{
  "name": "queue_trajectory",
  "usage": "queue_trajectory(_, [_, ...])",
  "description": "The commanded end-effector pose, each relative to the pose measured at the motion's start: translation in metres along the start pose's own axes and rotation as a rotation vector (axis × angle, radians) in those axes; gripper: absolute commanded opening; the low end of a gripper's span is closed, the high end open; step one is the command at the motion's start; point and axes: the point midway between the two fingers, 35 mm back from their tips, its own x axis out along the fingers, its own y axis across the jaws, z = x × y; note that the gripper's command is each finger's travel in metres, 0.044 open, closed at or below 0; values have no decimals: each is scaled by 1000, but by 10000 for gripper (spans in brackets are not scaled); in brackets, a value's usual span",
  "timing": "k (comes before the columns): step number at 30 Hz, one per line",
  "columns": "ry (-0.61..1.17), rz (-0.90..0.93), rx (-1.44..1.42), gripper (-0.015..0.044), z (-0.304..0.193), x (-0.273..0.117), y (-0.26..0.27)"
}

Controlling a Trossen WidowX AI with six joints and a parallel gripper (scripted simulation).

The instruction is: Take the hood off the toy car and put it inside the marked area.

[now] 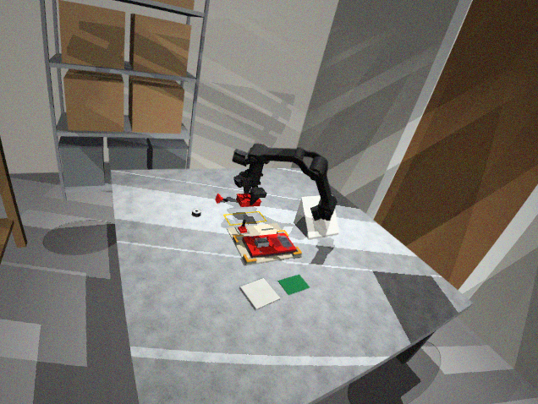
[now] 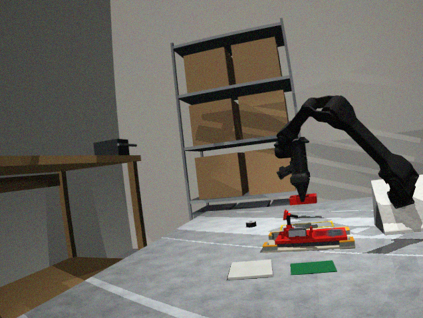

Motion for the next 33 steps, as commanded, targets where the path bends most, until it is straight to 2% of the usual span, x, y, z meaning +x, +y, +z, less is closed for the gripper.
queue_trajectory(1, [3,7,6,0,-1,5,1])
queue_trajectory(33, [2,7,6,0,-1,30,1])
